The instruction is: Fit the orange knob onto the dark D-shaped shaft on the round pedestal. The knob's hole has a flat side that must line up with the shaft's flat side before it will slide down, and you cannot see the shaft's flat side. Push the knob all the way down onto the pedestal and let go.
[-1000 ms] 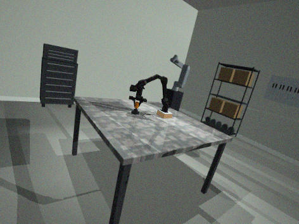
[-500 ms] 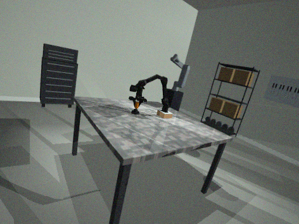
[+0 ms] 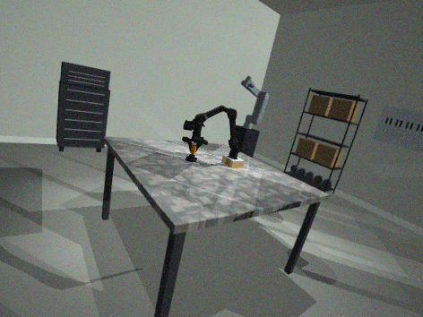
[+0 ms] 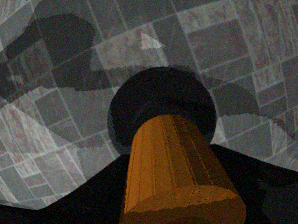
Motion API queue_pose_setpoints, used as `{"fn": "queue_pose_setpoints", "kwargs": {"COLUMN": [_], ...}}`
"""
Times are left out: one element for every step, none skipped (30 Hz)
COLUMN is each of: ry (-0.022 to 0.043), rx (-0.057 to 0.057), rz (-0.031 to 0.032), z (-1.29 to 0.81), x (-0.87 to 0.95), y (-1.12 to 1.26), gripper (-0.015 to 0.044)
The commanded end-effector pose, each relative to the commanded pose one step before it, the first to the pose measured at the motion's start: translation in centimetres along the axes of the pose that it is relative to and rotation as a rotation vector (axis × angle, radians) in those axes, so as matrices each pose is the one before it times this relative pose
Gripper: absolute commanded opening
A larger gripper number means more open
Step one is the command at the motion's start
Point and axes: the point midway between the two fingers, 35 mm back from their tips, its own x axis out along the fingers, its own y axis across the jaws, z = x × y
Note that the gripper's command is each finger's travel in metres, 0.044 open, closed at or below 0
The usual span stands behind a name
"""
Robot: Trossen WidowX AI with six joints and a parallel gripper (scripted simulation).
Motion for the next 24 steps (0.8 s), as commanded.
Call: {"fn": "queue_pose_setpoints", "kwargs": {"ry": [-0.0009,0.0,0.0,0.00001,0.00001,0.0,0.0,0.00001,0.0,0.0,0.0,0.0,0.0,0.0,0.0,0.0,-0.00002,0.0,0.0,0.0,0.0,0.0,0.0,0.0], "rx": [-0.0064,0.0,0.0,0.0032,0.0032,0.0,0.0,0.0,0.0,0.0,0.0,0.0,0.0,-0.0039,-0.0083,-0.0139,-0.0018,0.0,0.0,0.0047,0.0058,0.0071,0.0034,0.0], "rz": [0.00013,0.0,0.0,0.0,0.0,0.0,0.0,0.0,0.0,0.0,0.0,0.0,0.0,0.0,0.0,0.0,0.0,0.0,0.0,0.0,0.0,0.0,0.0,0.0], "z": [0.015,0.0,0.0,-0.011,-0.016,0.0,0.0,-0.013,-0.001,0.0,0.0,0.0,0.0,0.001,0.002,0.003,0.014,0.0,0.0,0.002,0.003,0.004,0.002,0.0], "x": [0.12,0.018,0.018,-0.051,0.008,0.0,0.0,0.0,0.055,0.0,0.0,0.0,0.0,0.0,0.0,0.0,0.01,0.0,0.0,0.0,0.0,0.0,0.0,0.0], "y": [-0.009,0.0,0.0,0.004,0.005,0.0,0.0,0.003,0.002,0.0,0.0,0.0,0.0,0.0,0.0,0.0,-0.006,0.0,0.0,-0.001,-0.001,-0.001,0.0,0.0], "gripper": [0.0,0.0,0.0,0.0,0.0,0.0,0.0,0.0,0.0,0.0,0.0,0.0,0.0,0.0,0.0,0.0,0.0,0.0,0.0,0.0,0.0,0.0,0.0,0.0]}}
